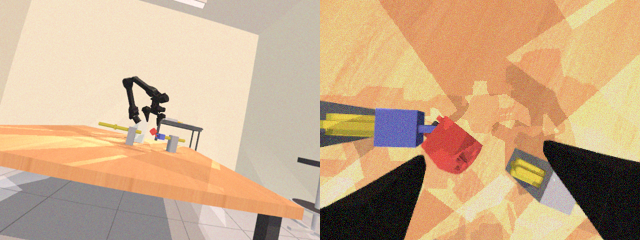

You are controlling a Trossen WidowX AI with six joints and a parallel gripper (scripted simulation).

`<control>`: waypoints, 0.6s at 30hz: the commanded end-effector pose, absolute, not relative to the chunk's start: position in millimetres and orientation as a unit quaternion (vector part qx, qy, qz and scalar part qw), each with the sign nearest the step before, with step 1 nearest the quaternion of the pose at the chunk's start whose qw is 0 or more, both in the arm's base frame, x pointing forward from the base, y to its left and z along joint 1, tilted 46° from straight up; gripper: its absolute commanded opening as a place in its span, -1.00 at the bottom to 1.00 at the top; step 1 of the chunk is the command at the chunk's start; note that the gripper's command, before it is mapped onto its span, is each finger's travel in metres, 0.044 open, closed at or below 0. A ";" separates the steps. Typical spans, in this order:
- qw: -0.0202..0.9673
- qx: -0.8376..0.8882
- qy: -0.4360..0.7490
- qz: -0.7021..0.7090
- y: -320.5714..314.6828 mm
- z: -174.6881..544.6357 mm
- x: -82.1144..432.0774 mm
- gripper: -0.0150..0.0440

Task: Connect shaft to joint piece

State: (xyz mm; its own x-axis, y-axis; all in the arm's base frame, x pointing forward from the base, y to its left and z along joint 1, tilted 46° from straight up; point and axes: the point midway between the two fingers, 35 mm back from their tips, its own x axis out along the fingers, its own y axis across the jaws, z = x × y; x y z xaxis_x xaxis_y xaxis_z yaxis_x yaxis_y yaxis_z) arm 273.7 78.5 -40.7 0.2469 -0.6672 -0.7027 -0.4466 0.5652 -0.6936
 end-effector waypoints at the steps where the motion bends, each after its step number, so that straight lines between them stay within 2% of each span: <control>1: 0.605 -0.485 0.629 -0.049 77.0 -31.6 271.9 1.00; 18: 0.404 -0.573 0.702 0.125 63.1 6.5 253.7 1.00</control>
State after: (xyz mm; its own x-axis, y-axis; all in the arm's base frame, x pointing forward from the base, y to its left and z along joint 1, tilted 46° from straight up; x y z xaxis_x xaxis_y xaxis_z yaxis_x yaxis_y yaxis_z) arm 255.9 64.1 -2.9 0.0171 -0.7057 -0.7083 -0.8655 0.3442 -0.3638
